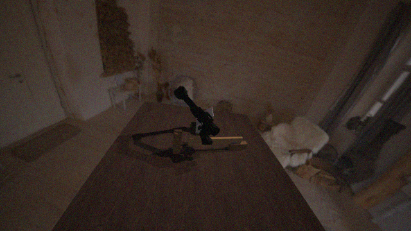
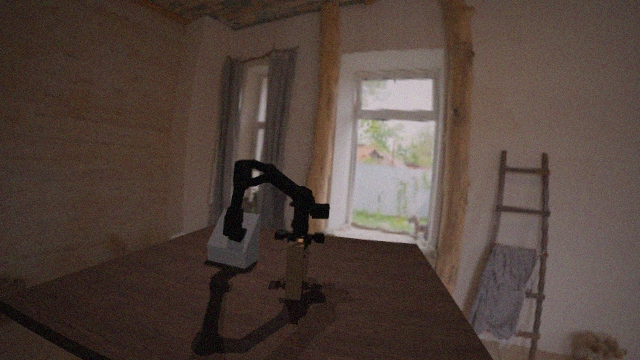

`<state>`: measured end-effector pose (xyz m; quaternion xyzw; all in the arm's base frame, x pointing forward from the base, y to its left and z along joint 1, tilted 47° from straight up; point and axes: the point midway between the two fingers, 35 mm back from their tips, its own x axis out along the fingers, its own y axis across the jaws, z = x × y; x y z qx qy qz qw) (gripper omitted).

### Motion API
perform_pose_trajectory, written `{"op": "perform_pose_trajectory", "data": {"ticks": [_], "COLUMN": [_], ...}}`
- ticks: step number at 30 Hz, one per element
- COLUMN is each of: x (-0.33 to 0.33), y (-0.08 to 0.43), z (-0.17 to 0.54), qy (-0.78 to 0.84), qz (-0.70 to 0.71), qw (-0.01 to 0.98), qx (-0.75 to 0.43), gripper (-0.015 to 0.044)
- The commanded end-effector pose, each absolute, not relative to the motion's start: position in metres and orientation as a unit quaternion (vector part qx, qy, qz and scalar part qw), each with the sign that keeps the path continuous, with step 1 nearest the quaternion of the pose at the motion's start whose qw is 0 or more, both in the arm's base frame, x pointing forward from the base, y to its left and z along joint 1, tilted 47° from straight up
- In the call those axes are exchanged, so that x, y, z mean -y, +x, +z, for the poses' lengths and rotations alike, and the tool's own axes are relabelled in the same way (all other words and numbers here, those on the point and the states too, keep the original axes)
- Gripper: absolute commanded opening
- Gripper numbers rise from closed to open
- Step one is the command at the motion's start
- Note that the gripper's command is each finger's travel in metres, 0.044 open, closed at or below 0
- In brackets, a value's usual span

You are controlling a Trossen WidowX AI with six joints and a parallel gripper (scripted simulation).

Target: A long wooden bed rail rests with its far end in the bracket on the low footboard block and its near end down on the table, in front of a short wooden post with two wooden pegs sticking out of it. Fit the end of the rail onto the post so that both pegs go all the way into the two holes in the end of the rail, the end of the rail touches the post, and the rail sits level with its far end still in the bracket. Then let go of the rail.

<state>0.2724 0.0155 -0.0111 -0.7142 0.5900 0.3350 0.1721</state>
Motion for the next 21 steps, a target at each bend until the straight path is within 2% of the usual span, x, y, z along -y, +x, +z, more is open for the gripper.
{"op": "perform_pose_trajectory", "data": {"ticks": [1,21], "x": [-0.0155,-0.0113], "y": [0.2732,0.2751], "z": [-0.0089,-0.0046], "qy": [-0.715,-0.715], "qz": [0.336,0.336], "qw": [0.172,0.172], "qx": [-0.589,-0.589], "gripper": [0.0000,0.0000]}}
